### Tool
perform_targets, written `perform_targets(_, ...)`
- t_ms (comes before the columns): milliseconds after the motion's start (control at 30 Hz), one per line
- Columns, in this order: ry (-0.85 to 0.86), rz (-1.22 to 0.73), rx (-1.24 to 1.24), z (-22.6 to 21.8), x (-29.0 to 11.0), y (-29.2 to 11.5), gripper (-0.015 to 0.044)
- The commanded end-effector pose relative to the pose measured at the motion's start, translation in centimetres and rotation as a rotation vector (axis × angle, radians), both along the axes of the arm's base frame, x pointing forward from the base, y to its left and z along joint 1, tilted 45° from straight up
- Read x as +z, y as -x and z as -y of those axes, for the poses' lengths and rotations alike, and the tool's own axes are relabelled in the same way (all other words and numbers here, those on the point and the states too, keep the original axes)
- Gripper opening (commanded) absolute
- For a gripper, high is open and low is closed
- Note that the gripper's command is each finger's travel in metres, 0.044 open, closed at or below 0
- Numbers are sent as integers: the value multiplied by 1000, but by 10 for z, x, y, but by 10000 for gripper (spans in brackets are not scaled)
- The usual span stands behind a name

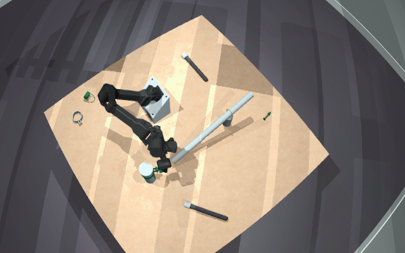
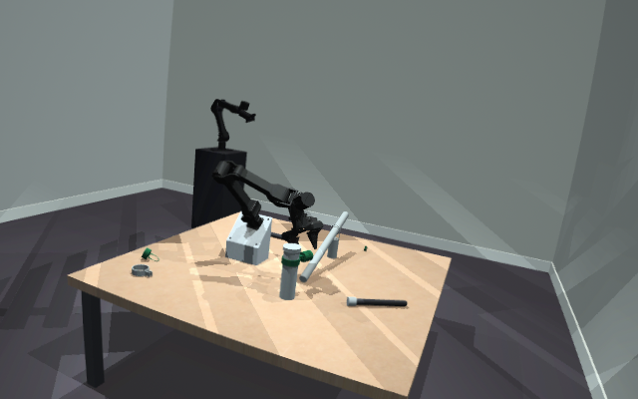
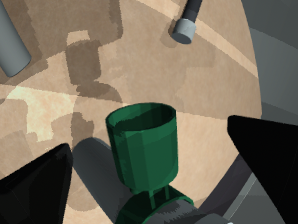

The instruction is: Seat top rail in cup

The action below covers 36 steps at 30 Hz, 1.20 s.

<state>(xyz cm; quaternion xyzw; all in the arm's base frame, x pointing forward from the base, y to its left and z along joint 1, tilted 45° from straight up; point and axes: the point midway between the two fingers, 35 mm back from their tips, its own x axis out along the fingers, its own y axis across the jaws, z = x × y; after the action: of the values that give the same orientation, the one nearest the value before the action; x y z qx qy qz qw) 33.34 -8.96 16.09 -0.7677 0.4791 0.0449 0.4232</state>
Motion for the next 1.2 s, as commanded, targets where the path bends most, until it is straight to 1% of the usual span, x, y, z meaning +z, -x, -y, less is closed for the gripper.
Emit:
perform_targets(0,-1,-16,2,4,-7,-3,440)
perform_targets(900,6,-11,3,34,-26,-22,440)
perform_targets(1167,6,-11,3,34,-26,-22,230)
